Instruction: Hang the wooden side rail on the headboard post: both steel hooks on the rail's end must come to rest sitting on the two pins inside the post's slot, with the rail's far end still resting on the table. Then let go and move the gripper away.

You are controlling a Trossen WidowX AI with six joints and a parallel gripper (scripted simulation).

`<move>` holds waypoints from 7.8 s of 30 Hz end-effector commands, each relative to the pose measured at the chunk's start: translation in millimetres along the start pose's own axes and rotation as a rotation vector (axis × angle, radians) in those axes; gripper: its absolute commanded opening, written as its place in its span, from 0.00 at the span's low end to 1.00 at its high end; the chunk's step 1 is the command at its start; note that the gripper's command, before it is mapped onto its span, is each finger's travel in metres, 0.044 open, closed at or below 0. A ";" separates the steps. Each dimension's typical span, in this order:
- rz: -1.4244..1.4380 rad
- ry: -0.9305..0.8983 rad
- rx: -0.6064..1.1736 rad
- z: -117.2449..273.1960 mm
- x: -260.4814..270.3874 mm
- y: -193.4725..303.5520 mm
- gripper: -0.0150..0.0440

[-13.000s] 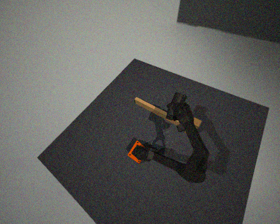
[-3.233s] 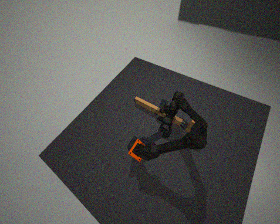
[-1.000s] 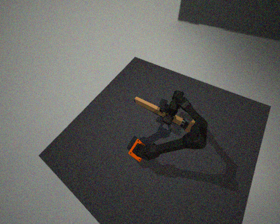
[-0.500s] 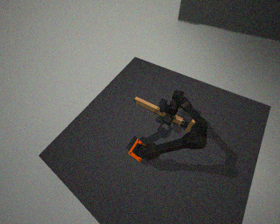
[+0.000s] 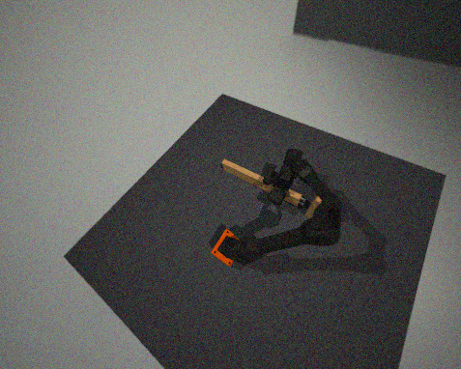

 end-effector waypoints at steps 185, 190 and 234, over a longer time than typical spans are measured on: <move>0.003 0.010 -0.003 1.8 -1.9 19.6 0.25; 0.003 0.010 -0.003 1.9 -2.1 20.2 0.25; 0.003 0.010 -0.003 1.3 -2.6 24.9 0.25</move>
Point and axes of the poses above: the point midway between the two fingers, 35 mm back from their tips, its own z axis back along the fingers, its own x axis across the jaws, y = z × x, the point moved 2 cm from there along z, back along the fingers, and after that the axes turned 2 degrees about -z, right-handed, at the moved point
